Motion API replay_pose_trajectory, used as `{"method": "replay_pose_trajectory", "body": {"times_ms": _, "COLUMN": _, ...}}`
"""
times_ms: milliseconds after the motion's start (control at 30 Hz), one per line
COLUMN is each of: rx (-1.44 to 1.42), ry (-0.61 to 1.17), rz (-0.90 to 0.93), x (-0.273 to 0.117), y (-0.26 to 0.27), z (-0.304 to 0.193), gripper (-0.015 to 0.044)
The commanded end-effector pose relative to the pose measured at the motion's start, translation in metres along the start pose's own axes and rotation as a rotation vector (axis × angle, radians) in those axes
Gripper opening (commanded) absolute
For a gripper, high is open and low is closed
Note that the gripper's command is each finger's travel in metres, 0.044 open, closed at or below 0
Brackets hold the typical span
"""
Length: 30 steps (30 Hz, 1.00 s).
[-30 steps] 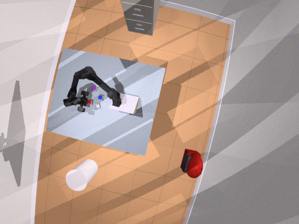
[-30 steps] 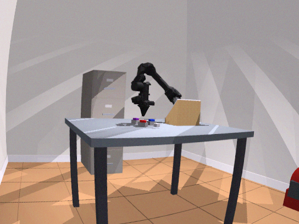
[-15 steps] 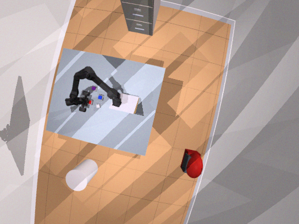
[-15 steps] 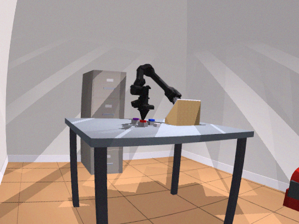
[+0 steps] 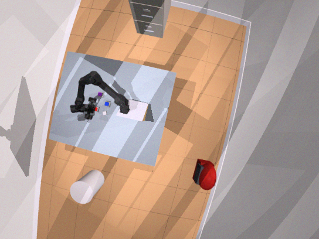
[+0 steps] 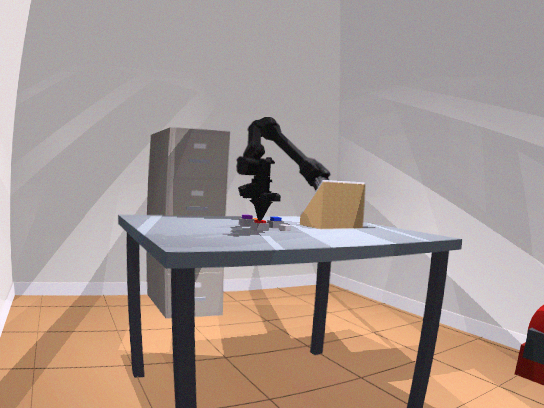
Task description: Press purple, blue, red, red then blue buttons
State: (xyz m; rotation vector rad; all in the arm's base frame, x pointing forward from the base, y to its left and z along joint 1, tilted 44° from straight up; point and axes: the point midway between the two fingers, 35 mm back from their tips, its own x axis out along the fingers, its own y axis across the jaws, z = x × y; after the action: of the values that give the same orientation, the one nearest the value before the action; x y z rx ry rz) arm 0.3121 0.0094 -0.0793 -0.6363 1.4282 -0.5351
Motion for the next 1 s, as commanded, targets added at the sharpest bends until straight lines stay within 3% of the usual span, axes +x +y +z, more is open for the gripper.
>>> {"method": "replay_pose_trajectory", "body": {"times_ms": 0, "rx": -0.006, "ry": 0.003, "rz": -0.004, "x": 0.001, "y": 0.000, "z": -0.002, "gripper": 0.0020}}
{"method": "replay_pose_trajectory", "body": {"times_ms": 300, "rx": -0.006, "ry": 0.003, "rz": -0.004, "x": 0.001, "y": 0.000, "z": -0.002, "gripper": 0.0020}}
{"method": "replay_pose_trajectory", "body": {"times_ms": 467, "rx": -0.006, "ry": 0.003, "rz": -0.002, "x": -0.031, "y": 0.000, "z": -0.001, "gripper": 0.0020}}
{"method": "replay_pose_trajectory", "body": {"times_ms": 967, "rx": -0.006, "ry": 0.003, "rz": -0.002, "x": -0.017, "y": 0.000, "z": -0.001, "gripper": 0.0020}}
